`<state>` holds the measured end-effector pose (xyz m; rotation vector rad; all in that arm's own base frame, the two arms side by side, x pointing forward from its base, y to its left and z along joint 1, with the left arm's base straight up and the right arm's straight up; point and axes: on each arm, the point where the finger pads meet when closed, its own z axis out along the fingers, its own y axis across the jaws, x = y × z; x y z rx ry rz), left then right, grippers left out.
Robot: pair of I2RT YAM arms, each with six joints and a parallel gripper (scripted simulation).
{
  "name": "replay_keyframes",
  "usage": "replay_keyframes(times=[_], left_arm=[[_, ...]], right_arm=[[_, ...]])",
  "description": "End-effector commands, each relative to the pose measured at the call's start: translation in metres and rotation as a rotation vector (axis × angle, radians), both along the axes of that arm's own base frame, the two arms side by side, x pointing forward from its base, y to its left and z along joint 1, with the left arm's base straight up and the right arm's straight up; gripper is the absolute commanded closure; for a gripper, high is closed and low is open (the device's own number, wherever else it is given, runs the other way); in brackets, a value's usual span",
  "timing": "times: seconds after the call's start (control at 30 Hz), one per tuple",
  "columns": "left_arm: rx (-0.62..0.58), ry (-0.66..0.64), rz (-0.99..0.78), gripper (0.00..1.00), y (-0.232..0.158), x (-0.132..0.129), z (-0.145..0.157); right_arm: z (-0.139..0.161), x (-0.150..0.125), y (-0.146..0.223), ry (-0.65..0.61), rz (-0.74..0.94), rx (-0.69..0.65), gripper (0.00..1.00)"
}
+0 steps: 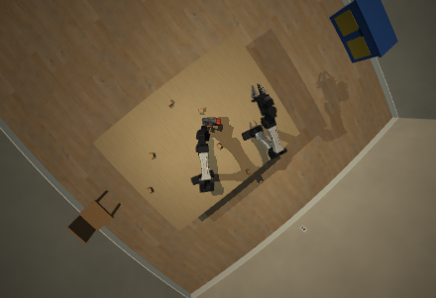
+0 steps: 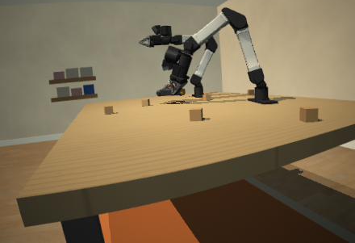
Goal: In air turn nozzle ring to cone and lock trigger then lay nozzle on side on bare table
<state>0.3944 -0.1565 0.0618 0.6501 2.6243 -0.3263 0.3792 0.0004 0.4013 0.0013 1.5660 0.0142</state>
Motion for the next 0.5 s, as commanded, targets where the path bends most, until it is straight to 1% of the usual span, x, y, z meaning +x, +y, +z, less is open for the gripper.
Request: replay_keyframes(times=[0.0, 0.1, 0.17, 0.23, 0.3, 0.37, 0.4, 0.43, 0.47], left_arm=[[-0.034, -0.033, -0.001, 0.64, -0.006, 0.008, -0.003], [-0.043, -0.062, -0.001, 0.64, -0.008, 0.014, 0.008], [-0.043, -0.062, -0.001, 0.64, -0.008, 0.014, 0.008], [-0.027, -0.012, -0.001, 0.64, -0.005, 0.005, -0.018], [-0.031, -0.025, 0.000, 0.64, -0.005, 0.007, -0.014], [-0.040, -0.053, 0.000, 0.64, -0.006, 0.011, -0.005], [-0.040, -0.053, 0.001, 0.64, -0.006, 0.013, -0.007], [-0.034, -0.033, 0.001, 0.64, -0.006, 0.012, -0.018], [-0.034, -0.035, 0.002, 0.64, -0.004, 0.007, -0.017]], right_arm=[[0.012, -0.004, 0.004, -0.027, 0.006, 0.005, 0.63], [0.012, -0.004, 0.004, -0.027, 0.006, 0.005, 0.63], [0.012, -0.004, 0.004, -0.027, 0.006, 0.005, 0.63], [0.012, -0.004, 0.004, -0.027, 0.006, 0.005, 0.63], [0.012, -0.004, 0.004, -0.027, 0.006, 0.005, 0.63], [0.012, -0.004, 0.004, -0.027, 0.006, 0.005, 0.63], [0.012, -0.004, 0.004, -0.027, 0.006, 0.005, 0.63], [0.012, -0.004, 0.004, -0.027, 0.006, 0.005, 0.63], [0.012, -0.004, 0.004, -0.027, 0.006, 0.005, 0.63]])
